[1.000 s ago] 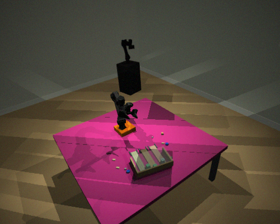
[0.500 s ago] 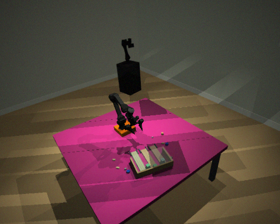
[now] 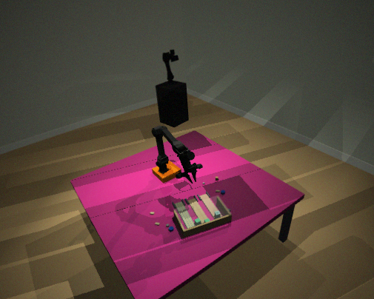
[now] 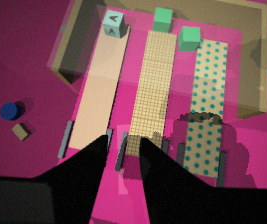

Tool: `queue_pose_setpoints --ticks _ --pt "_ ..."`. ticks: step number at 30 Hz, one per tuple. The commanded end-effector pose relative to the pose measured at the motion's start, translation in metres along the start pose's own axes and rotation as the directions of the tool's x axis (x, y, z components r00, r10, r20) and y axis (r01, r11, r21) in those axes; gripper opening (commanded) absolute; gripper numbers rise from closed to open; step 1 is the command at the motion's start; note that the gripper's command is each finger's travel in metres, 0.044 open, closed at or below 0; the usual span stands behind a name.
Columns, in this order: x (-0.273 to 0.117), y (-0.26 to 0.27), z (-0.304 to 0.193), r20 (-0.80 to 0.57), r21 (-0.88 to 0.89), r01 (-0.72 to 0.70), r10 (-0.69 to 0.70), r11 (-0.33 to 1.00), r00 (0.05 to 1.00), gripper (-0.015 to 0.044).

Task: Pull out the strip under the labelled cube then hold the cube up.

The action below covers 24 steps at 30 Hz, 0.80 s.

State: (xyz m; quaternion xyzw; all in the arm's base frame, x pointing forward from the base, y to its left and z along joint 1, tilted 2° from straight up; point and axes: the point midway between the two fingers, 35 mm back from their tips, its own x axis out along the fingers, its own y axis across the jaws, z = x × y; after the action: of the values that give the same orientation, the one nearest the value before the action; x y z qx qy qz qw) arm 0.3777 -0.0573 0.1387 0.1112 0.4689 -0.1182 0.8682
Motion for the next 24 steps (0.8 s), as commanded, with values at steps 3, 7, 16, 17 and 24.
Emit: queue_pose_setpoints --ticks 3,7,16,17,24 --pt "0.035 0.028 0.000 -0.232 0.047 0.029 -0.017 0.998 0.972 0.0000" --pt "0.058 0.045 -0.005 -0.375 0.060 0.073 -0.046 0.996 0.926 0.0000" --pt "0.088 0.062 -0.013 -0.529 0.057 0.144 -0.093 0.988 0.843 0.0000" --pt "0.087 0.063 -0.014 -0.529 0.057 0.144 -0.093 0.988 0.843 0.0000" --pt "0.090 0.065 -0.021 -0.530 0.057 0.144 -0.092 0.988 0.843 0.0000"
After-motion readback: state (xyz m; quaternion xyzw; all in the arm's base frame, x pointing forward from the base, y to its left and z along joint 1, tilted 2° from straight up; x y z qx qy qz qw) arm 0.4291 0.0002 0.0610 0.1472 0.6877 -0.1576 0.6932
